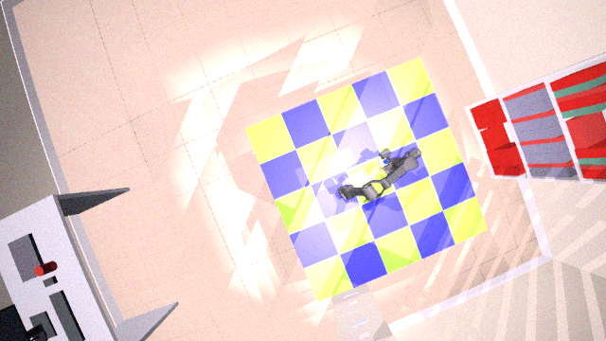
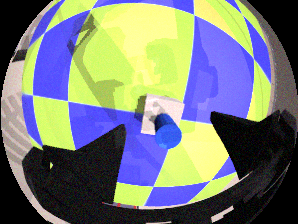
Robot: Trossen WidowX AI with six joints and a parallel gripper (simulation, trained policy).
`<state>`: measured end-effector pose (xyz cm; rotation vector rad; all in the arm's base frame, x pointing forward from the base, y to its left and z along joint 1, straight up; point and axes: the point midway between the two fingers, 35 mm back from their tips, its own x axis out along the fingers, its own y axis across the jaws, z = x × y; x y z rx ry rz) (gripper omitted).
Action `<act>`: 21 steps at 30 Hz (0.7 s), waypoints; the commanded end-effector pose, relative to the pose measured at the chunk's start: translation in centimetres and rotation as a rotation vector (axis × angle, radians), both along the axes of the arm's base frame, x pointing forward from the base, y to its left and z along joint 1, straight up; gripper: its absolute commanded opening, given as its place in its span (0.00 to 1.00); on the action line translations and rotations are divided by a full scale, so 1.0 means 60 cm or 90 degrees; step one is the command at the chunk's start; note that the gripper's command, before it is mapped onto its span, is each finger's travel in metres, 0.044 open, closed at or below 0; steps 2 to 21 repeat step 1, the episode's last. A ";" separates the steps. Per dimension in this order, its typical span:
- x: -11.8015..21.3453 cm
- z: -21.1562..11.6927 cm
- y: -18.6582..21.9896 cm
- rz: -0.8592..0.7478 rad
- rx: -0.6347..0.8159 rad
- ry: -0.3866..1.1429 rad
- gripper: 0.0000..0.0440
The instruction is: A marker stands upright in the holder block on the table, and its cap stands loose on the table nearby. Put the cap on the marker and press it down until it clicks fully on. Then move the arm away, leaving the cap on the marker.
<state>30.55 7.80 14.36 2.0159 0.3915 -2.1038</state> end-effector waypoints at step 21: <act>0.002 0.017 -0.002 0.004 0.007 -0.018 1.00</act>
